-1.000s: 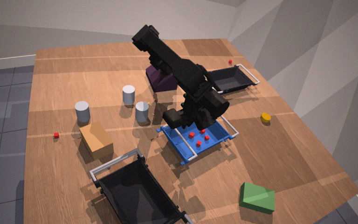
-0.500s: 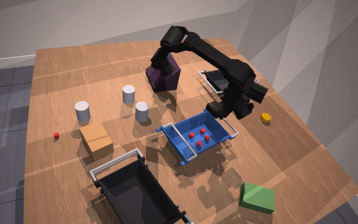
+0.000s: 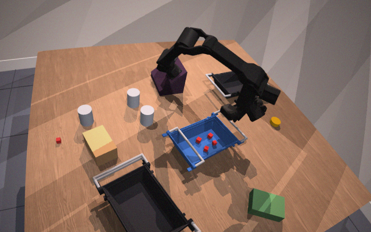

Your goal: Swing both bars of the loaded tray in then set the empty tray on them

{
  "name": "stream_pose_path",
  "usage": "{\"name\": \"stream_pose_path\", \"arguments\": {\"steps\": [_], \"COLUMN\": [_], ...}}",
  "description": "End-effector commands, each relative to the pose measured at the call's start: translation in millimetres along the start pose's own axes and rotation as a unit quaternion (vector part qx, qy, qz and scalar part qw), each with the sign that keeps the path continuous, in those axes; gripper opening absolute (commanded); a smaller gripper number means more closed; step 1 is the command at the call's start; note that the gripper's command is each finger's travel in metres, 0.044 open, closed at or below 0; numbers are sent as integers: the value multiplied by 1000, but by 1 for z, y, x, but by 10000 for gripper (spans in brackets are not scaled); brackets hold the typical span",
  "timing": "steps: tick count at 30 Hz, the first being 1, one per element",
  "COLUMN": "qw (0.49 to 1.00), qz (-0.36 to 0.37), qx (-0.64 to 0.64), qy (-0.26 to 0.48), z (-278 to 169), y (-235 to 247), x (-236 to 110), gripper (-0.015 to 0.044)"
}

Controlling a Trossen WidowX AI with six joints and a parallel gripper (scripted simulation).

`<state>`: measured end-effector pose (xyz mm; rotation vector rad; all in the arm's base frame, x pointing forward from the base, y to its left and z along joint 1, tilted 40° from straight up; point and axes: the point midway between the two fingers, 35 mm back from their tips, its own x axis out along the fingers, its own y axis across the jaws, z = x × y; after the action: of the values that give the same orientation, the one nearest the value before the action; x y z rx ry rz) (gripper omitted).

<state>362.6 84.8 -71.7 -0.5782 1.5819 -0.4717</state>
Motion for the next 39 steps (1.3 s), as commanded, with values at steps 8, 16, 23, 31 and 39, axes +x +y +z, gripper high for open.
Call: {"name": "stream_pose_path", "arguments": {"steps": [8, 16, 23, 31, 39], "qw": [1000, 1000, 1000, 1000, 1000], "qz": [-8, -7, -8, -8, -10], "qx": [-4, -4, -4, -4, -4], "qy": [9, 10, 10, 10, 10], "z": [-6, -5, -5, -5, -5], "y": [-2, -11, -25, -45, -75], "x": [48, 32, 16, 13, 30], "gripper": [87, 87, 87, 87, 87]}}
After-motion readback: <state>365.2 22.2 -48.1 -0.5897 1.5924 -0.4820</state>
